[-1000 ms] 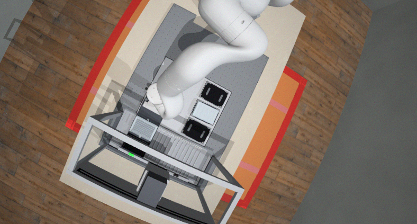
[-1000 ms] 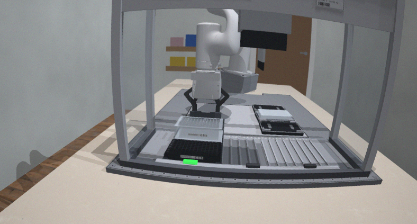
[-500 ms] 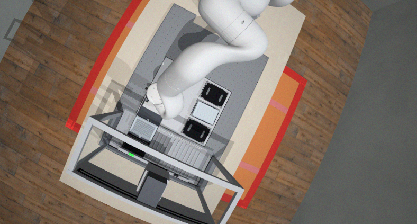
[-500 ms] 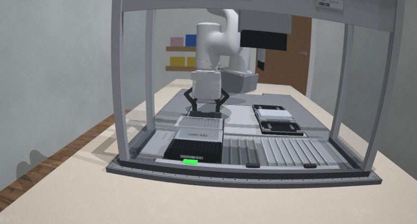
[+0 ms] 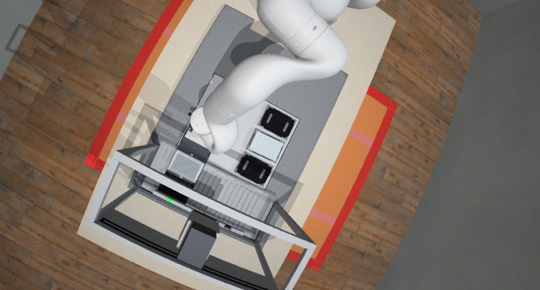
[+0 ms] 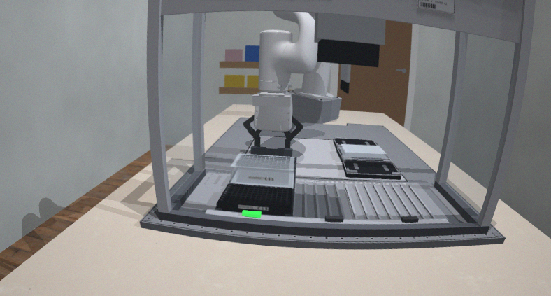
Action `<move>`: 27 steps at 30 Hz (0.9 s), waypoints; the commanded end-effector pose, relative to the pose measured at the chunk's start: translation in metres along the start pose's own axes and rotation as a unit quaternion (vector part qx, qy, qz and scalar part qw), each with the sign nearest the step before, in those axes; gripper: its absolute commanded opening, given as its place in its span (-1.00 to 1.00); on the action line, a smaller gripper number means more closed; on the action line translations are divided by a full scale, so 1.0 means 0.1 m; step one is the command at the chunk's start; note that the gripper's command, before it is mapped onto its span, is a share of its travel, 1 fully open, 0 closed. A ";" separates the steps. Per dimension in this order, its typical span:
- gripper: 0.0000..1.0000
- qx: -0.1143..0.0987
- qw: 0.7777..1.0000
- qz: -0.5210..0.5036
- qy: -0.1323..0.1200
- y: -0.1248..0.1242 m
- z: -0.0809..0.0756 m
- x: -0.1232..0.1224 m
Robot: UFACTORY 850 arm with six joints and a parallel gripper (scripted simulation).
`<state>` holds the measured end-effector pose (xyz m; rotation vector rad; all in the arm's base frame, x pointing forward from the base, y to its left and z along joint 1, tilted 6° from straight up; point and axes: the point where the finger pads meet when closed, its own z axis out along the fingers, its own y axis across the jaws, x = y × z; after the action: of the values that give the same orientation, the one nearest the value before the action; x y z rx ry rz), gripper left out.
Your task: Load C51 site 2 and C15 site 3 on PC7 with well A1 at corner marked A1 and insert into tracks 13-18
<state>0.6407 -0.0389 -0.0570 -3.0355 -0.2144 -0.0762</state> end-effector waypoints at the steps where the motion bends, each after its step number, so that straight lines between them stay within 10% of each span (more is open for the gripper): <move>1: 0.63 0.000 1.000 0.000 0.001 0.00 -0.01 -0.01; 27: 0.63 0.000 1.000 0.000 0.001 0.00 -0.21 -0.04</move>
<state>0.6349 -0.0413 -0.0406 -3.0353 -0.2144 -0.0765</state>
